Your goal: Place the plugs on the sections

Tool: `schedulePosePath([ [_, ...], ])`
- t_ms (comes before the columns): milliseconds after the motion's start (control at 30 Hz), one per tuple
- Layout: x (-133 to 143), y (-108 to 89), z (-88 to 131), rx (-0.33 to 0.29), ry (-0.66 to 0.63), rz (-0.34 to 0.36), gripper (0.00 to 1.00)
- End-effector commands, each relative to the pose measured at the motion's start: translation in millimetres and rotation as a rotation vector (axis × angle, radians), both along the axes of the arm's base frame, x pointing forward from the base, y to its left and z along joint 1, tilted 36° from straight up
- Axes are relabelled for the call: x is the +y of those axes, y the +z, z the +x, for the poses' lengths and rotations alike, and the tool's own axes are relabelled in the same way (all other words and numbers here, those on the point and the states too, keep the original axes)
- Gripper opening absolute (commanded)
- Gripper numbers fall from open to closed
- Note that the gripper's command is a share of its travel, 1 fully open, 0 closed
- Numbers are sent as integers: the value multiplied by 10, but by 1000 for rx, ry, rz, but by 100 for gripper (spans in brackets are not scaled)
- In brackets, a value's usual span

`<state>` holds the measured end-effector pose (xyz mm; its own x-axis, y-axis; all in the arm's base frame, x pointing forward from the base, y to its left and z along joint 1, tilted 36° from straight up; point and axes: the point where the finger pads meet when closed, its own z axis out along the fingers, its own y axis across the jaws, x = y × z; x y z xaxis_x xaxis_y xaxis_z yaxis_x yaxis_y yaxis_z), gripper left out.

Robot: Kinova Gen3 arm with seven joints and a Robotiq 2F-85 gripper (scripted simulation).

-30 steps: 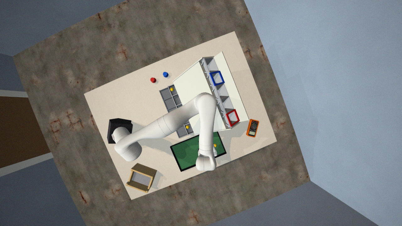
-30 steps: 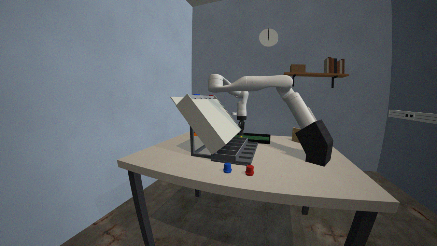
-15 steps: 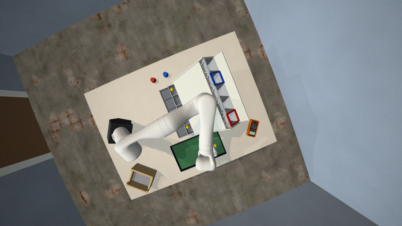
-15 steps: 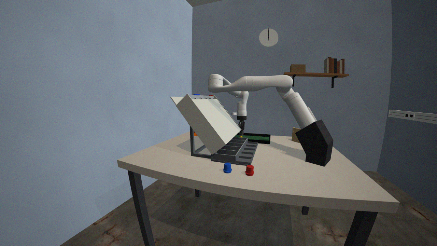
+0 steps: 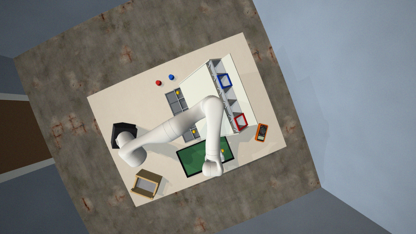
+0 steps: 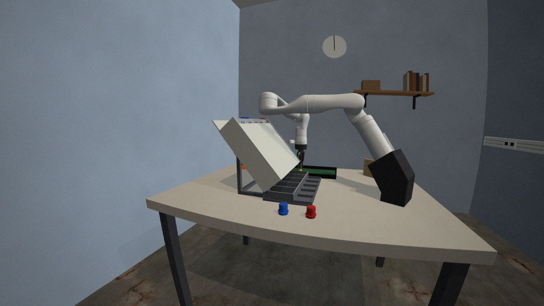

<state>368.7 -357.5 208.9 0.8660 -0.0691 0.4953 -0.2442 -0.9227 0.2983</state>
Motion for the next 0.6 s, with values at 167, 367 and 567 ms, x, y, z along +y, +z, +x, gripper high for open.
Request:
schedulePosePath([
  [167,-42,21,-5,-2,1,-13,50],
  [367,-42,21,-5,-2,1,-13,50],
  [567,-49,-49,35,-2,-1,-13,50],
])
